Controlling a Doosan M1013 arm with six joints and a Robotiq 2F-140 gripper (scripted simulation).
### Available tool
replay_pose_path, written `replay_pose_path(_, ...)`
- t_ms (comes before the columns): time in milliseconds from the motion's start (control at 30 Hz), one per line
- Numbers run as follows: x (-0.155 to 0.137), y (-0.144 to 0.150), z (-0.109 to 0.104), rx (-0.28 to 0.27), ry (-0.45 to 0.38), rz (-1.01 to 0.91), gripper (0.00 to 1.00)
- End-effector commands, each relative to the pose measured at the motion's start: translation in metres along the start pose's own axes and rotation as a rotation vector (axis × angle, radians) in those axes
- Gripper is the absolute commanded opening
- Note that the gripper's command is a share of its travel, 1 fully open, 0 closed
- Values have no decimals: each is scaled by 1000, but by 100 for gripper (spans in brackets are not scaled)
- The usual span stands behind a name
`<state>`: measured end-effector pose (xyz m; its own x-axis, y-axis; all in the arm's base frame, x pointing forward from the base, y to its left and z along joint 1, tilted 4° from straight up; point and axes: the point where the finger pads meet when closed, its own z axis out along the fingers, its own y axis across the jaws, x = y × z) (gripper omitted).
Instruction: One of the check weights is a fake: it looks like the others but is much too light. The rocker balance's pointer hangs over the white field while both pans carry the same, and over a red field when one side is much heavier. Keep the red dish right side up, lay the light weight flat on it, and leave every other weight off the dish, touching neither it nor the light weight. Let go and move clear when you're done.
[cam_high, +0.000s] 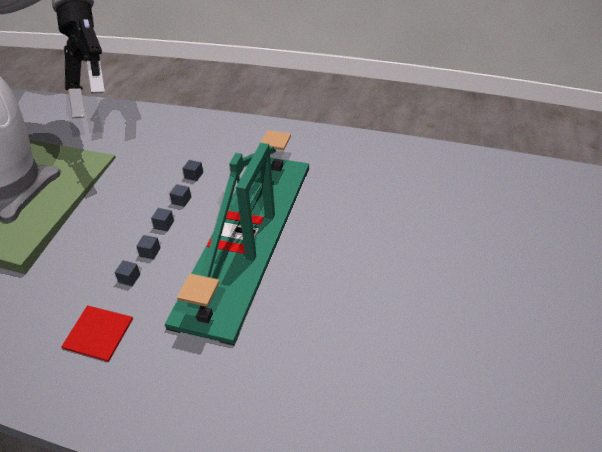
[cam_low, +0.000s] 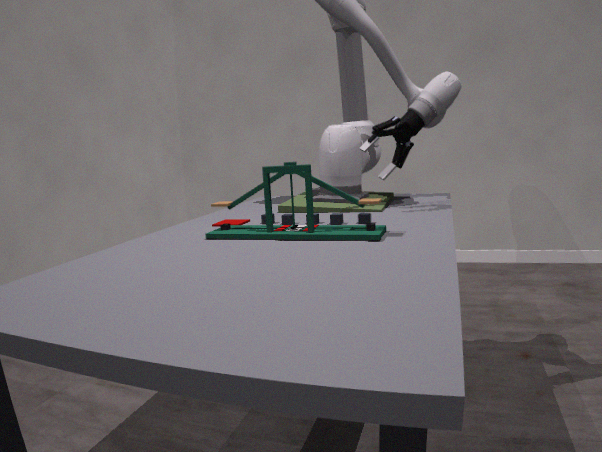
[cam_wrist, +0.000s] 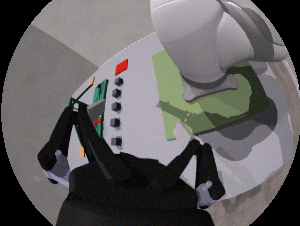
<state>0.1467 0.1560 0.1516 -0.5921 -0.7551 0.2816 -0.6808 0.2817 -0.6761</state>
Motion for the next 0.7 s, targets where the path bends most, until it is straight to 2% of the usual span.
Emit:
replay_pose_path(0, -2, -4, -5, 0, -12, 24, 100)
replay_pose_path(200, -5, -13, -14, 0, -36, 75, 100)
replay_pose_path(333, -9, -27, -29, -2, -74, 154, 100)
replay_pose_path(500, -13, -53, -54, -11, -138, 298, 100)
replay_pose_path(667, -11, -91, -88, -36, -220, 496, 100)
